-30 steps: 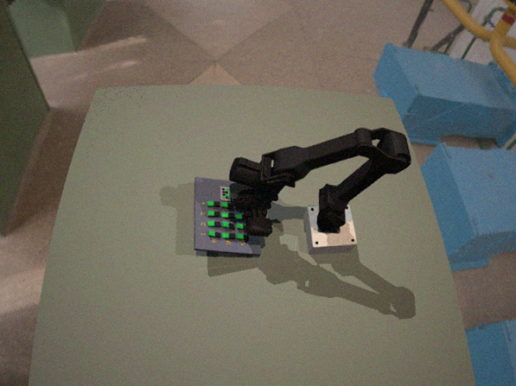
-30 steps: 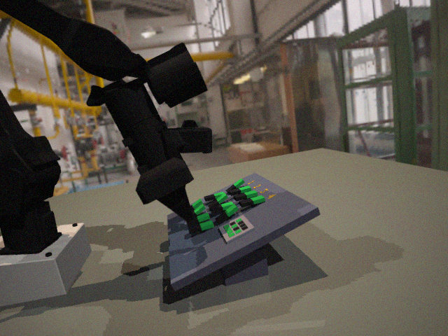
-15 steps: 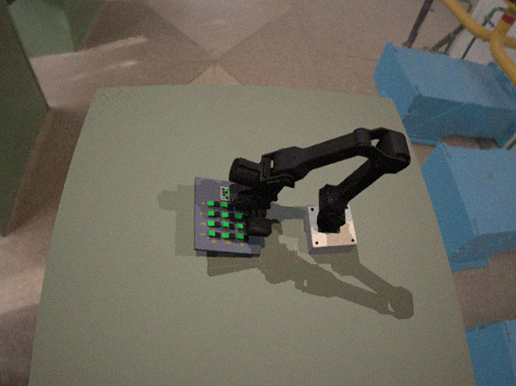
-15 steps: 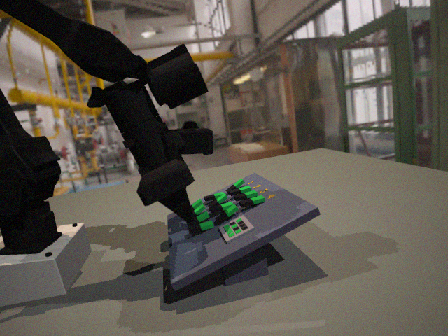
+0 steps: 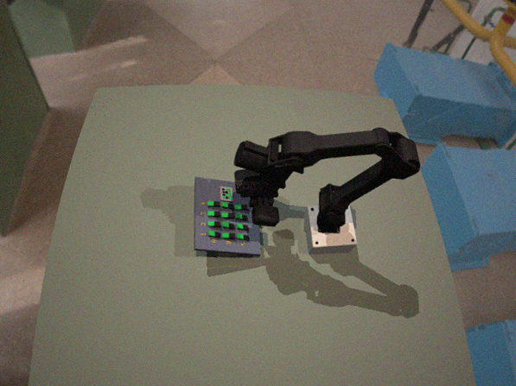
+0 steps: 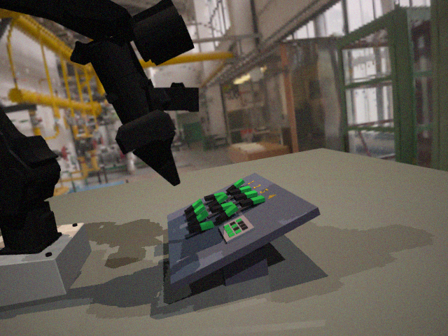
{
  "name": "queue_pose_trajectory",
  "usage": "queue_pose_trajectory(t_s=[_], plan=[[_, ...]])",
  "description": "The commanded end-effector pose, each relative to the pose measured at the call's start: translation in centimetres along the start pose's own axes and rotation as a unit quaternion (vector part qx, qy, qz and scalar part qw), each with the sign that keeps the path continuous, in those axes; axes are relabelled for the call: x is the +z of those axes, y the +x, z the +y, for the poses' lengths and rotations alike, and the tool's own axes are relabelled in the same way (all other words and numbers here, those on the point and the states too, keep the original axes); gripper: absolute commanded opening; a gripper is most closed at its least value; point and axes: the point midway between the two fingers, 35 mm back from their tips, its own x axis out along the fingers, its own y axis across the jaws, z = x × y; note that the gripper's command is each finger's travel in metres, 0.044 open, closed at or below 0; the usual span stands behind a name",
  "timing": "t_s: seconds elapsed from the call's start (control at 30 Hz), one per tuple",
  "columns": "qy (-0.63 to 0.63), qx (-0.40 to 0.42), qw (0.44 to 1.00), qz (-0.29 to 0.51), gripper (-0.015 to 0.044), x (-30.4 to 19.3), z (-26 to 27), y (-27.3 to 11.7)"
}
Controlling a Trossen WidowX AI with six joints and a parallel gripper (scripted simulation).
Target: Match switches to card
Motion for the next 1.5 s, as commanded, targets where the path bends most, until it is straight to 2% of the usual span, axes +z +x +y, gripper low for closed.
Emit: queue_pose_trajectory(t_s=[0.0,0.2,0.27,0.43,1.47], plan=[[-0.001,0.002,1.000,0.007,0.0000,-0.4,-0.1,-0.5],[-0.002,0.000,1.000,0.008,0.0000,-0.4,-3.1,-0.5],[-0.002,0.000,1.000,0.007,0.0000,-0.4,-3.1,-0.3],[-0.002,0.000,1.000,-0.006,0.0000,-0.5,-3.1,3.0],[-0.002,0.000,1.000,-0.006,0.0000,-0.5,-3.1,5.4]])
